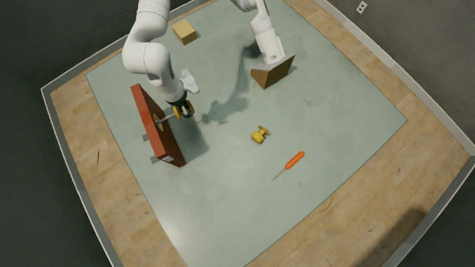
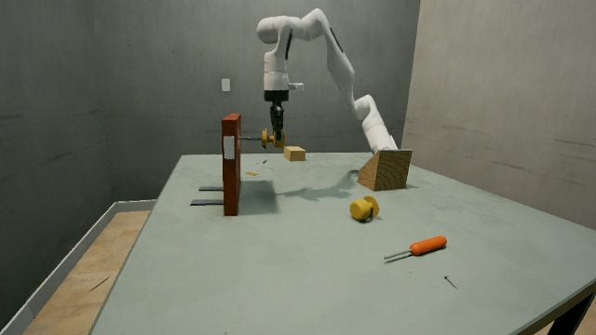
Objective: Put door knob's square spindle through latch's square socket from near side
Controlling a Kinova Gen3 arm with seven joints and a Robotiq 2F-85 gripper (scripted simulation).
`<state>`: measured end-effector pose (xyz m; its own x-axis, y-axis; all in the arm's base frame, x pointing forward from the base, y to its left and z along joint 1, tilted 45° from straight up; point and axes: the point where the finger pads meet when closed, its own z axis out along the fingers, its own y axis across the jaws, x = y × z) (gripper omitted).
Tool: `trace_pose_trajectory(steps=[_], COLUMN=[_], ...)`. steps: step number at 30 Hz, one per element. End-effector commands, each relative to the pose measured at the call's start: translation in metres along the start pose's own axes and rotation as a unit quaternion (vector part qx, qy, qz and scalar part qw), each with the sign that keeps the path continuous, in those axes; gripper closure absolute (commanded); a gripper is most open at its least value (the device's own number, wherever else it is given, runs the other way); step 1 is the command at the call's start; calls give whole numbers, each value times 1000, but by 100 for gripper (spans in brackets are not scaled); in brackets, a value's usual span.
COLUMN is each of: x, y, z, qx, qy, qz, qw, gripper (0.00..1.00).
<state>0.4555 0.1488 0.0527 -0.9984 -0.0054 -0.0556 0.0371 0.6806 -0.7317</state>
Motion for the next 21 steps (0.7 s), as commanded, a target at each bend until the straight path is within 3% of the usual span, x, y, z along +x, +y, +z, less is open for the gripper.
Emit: trace_pose_trajectory(steps=[1,21], x=[-4,-5], y=[-3,-4], z=[1,2], qx=[5,7], qy=[-1,1], qz=[-4,-4], qw=[1000,1000], gripper=[37,37])
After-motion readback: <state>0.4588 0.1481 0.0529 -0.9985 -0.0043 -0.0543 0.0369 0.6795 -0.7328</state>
